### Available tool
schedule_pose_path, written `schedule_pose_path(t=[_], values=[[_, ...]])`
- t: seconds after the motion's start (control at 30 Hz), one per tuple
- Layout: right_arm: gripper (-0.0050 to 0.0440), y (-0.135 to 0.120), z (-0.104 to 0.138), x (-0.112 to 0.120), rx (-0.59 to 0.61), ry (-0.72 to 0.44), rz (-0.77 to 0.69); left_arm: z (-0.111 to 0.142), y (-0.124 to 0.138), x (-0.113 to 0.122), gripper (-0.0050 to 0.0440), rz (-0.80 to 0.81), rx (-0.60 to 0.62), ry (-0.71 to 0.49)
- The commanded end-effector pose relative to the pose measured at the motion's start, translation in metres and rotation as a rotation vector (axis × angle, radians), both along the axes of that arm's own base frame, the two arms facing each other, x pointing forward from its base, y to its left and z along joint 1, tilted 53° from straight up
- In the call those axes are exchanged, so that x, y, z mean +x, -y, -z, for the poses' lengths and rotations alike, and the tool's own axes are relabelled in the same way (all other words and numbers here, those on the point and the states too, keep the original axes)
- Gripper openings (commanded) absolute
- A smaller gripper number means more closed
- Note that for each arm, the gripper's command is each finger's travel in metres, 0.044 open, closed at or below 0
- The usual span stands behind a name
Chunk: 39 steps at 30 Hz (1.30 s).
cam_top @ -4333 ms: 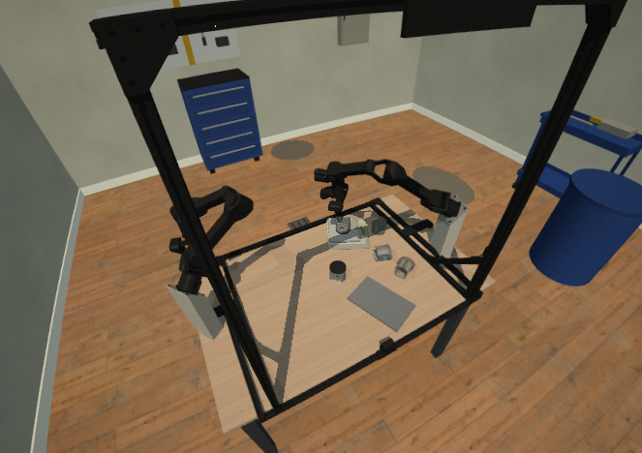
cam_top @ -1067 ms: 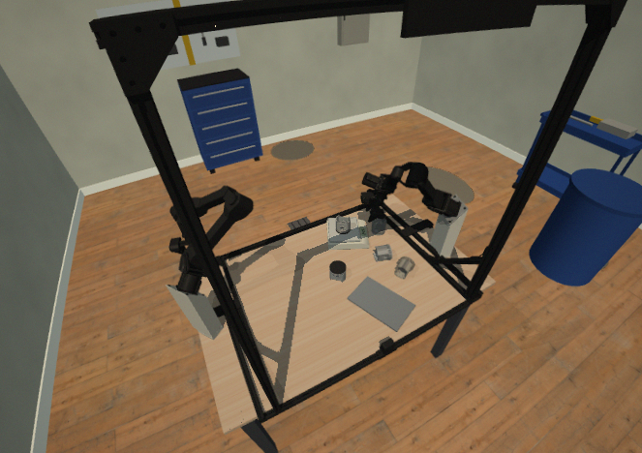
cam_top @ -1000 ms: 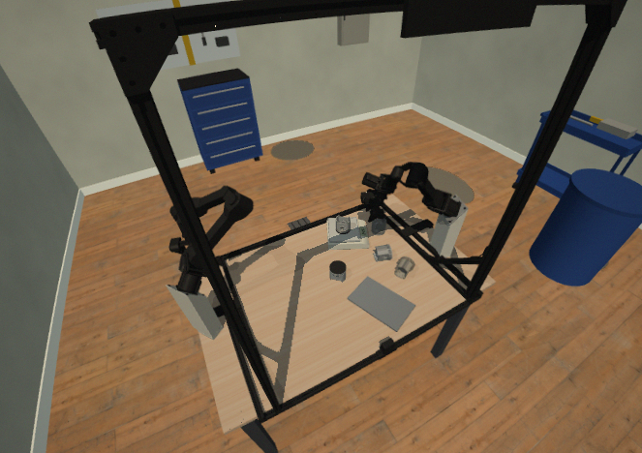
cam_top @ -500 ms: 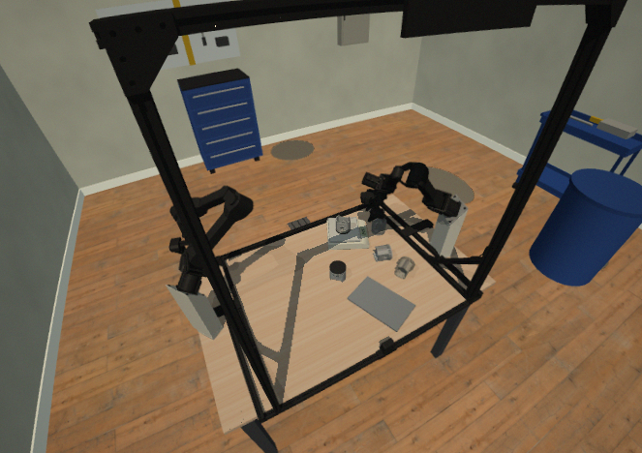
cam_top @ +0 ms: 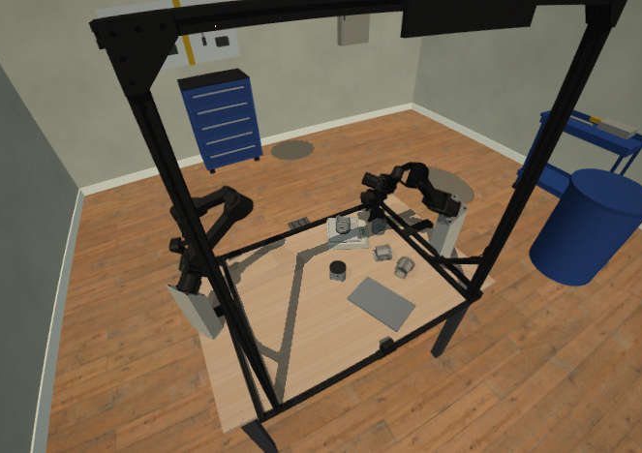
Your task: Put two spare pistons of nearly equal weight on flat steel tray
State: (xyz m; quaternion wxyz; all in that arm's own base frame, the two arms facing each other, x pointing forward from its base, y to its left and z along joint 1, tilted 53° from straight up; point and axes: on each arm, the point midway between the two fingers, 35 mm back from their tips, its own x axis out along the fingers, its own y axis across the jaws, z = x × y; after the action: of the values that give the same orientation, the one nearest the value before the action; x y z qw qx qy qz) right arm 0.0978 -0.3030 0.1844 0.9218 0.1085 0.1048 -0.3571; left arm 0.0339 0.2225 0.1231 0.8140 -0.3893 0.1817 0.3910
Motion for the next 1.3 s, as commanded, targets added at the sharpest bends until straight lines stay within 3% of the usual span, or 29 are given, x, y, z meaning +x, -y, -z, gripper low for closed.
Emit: schedule_pose_path(t=[0.0,0.43,0.93,1.27], values=[[0.0378,0.0,0.0,0.0,0.001,0.0,0.004,0.0,0.0,0.0,0.044,0.002,0.001,0.002],[0.0378,-0.009,0.001,-0.002,0.052,-0.011,0.015,0.0,0.0,0.0,0.044,0.002,0.001,0.002],[0.0378,-0.084,0.006,-0.008,0.43,-0.118,0.073,0.0,0.0,0.0,0.044,0.002,0.001,0.002],[0.0378,-0.058,-0.024,0.0,0.426,-0.121,0.071,0.0,0.0,0.0,0.044,0.002,0.001,0.002]])
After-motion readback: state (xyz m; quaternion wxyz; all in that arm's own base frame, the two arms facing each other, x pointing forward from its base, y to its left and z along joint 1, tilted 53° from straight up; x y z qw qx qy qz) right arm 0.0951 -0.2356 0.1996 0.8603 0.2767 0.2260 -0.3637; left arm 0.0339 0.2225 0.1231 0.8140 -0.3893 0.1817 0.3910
